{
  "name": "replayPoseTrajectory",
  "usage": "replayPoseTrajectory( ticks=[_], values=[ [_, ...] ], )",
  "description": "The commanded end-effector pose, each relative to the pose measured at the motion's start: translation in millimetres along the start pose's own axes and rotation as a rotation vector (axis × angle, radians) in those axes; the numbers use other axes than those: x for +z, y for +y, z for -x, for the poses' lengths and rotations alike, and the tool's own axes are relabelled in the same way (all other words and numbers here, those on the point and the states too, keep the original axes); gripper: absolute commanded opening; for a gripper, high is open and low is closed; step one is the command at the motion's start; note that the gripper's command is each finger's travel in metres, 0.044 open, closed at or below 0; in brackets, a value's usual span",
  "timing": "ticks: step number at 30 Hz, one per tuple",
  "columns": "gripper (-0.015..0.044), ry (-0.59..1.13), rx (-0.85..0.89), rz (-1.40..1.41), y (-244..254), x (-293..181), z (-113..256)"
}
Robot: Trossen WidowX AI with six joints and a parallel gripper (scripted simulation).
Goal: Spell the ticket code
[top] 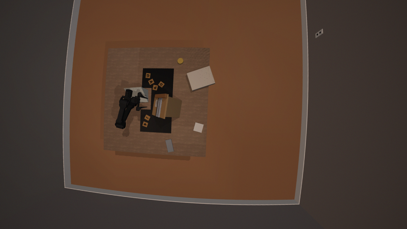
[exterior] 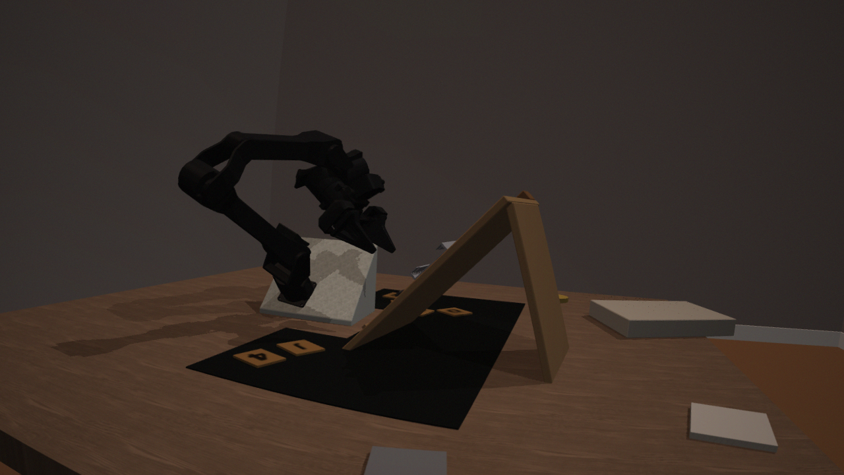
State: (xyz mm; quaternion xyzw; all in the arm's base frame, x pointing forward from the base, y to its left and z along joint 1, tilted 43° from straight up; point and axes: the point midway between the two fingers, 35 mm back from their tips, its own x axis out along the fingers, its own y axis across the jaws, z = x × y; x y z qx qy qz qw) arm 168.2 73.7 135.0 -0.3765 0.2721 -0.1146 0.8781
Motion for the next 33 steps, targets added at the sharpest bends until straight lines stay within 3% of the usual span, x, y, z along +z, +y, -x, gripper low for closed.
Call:
replayPoseTrajectory(
  ticks=[1, 16, 26, 33],
  values=[
    [0.0440, -0.001, 0.004, 0.048, -1.1, 4.3, 2.2],
    [0.0440, -0.089, 0.231, 1.179, -31.4, 93.1, 54.5],
    [0.0440, -0.198, 0.274, 1.548, -47.9, 114.5, 70.5],
    [0.0440, -0.200, 0.274, 1.554, -48.1, 114.7, 70.8]
  ],
)
